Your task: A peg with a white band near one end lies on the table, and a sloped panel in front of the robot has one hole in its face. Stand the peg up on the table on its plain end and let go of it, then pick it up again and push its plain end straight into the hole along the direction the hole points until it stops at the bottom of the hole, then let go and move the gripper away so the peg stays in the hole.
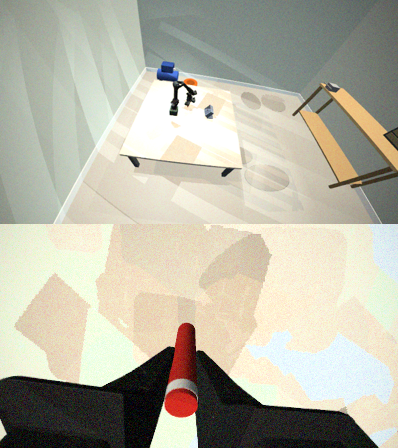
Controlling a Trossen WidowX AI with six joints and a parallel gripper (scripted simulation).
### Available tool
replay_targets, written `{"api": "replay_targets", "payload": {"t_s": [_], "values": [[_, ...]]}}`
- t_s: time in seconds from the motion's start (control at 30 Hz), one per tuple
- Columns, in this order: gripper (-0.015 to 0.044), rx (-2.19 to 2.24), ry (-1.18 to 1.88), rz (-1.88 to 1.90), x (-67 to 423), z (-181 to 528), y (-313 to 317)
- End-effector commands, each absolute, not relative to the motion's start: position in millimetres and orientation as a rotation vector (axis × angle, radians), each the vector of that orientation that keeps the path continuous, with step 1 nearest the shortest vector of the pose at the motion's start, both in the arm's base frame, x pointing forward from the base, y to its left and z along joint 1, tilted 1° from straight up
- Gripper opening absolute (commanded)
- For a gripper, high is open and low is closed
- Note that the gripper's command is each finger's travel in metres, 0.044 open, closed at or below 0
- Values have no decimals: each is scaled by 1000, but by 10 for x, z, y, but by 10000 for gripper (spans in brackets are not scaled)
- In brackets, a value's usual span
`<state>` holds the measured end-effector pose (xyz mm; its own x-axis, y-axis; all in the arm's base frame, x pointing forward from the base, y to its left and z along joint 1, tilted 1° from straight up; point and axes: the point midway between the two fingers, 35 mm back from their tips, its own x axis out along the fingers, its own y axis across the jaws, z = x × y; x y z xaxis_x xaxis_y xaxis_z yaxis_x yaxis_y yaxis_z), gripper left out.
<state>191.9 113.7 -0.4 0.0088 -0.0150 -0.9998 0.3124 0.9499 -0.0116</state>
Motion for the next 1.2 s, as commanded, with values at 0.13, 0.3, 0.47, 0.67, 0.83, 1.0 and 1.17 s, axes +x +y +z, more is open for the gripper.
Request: {"api": "replay_targets", "payload": {"t_s": [0.13, 0.3, 0.47, 0.67, 0.83, 1.0, 1.17], "values": [[0, 245, 1536, -249, 1956, 350, 1164], [0, 245, 1537, -247, 1954, 569, 1163], [0, 245, 1537, -246, 1945, 724, 1151], [0, 288, 1510, -260, 1994, 709, 1136], [0, 350, 1471, -281, 2064, 691, 1111], [0, 411, 1431, -301, 2135, 676, 1084], [0, 472, 1390, -320, 2204, 664, 1054]]}}
